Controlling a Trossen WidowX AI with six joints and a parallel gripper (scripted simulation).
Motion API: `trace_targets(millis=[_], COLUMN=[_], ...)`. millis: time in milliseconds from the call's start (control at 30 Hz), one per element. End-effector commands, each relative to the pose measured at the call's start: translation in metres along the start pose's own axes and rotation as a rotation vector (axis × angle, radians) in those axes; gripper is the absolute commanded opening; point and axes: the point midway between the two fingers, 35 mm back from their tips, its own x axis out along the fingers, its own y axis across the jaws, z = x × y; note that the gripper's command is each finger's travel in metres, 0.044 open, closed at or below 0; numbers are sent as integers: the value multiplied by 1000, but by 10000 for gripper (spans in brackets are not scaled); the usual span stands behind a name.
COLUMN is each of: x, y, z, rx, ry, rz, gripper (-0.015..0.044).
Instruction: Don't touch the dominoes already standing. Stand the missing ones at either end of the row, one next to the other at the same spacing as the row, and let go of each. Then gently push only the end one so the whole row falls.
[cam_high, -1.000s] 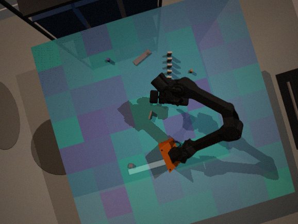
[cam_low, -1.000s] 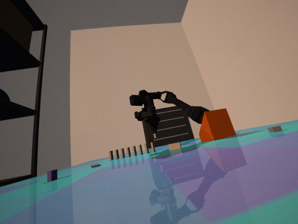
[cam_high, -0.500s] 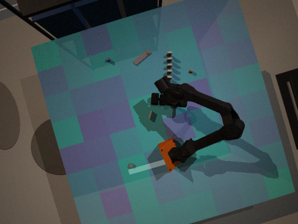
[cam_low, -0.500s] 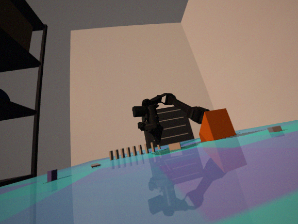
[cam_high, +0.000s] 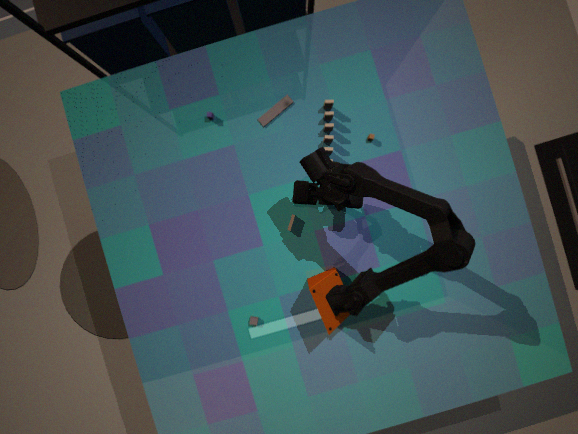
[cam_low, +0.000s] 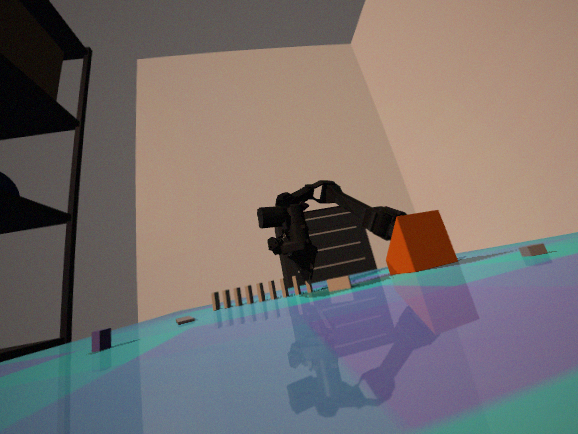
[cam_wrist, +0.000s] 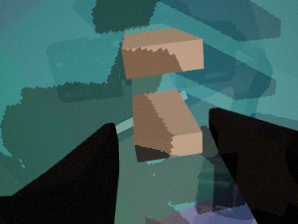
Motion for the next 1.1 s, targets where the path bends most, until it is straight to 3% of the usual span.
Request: trace_targets(millis=[0, 167, 300, 600, 867, 1067], x=[1, 1, -8, -128, -129, -80], y=[-1, -1, 1, 2, 4, 69], z=[-1, -1, 0, 0, -1, -45], rx=[-6, -6, -6, -3, 2, 145], ry=[1, 1, 1, 4, 4, 5], rz=[-5, -5, -1, 3, 2, 2], gripper=[317, 440, 440, 440, 440, 440])
